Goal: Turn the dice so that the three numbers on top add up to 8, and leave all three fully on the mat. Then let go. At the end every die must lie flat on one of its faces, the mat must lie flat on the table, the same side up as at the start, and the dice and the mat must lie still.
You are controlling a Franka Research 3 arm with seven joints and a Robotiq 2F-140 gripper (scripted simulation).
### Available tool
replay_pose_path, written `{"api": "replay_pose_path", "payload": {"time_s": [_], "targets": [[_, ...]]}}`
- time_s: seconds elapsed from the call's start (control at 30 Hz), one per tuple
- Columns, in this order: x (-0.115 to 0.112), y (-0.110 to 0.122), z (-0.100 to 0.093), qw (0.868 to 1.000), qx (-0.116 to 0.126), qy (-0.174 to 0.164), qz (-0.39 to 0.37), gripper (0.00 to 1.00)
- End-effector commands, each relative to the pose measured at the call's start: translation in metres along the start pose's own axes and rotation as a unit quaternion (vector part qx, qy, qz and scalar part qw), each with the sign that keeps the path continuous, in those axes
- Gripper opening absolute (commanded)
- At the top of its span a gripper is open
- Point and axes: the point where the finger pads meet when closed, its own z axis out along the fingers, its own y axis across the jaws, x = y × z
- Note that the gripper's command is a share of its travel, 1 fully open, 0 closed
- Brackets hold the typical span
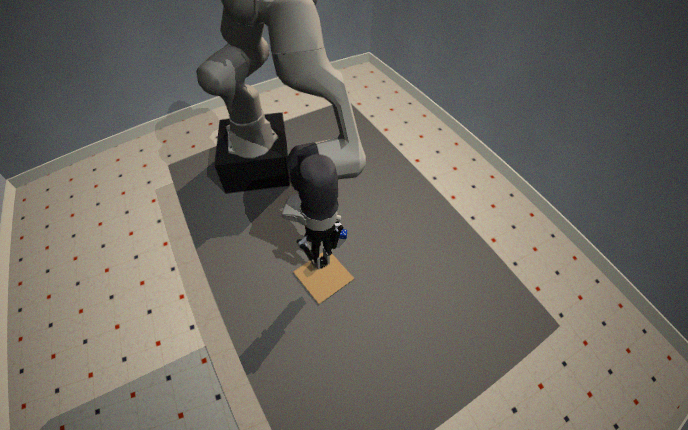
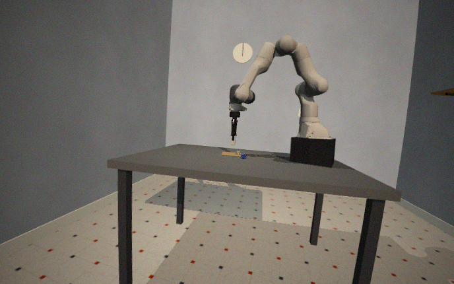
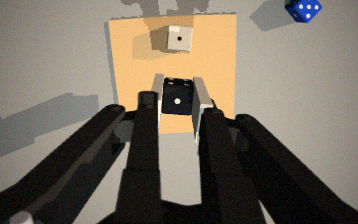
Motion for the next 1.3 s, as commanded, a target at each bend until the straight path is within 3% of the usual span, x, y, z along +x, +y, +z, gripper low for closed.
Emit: {"api": "replay_pose_path", "payload": {"time_s": [0.0, 0.4, 1.27], "targets": [[-0.006, -0.001, 0.012, 1.0, -0.001, -0.009, -0.004, 0.13], [-0.007, 0.0, 0.057, 1.0, -0.001, -0.009, -0.004, 0.13], [-0.007, 0.0, 0.06, 1.0, -0.001, -0.009, -0.004, 0.13]]}}
